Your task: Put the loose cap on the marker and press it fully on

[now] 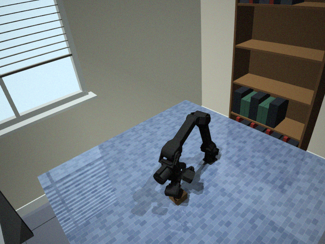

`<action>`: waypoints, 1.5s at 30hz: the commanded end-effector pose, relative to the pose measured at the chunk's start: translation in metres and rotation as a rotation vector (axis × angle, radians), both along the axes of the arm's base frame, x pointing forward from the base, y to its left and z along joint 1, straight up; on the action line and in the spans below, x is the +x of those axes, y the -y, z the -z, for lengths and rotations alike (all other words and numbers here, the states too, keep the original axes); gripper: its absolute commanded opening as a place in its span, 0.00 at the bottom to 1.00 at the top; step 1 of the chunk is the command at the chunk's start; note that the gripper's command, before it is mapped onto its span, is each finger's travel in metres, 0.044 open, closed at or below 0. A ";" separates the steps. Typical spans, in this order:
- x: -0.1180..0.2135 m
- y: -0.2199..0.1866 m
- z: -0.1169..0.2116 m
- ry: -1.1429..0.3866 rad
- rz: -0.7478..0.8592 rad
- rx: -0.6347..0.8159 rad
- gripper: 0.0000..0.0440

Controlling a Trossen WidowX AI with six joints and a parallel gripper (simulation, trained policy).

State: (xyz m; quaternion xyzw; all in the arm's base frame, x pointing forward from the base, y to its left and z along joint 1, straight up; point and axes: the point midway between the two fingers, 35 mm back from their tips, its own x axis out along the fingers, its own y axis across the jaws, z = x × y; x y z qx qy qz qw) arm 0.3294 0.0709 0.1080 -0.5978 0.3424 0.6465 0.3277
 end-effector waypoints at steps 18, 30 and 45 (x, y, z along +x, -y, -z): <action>-0.004 0.004 0.020 -0.044 -0.032 -0.021 0.20; -0.004 0.005 0.021 -0.043 -0.039 -0.023 0.25; -0.004 0.005 0.022 -0.042 -0.047 -0.024 0.31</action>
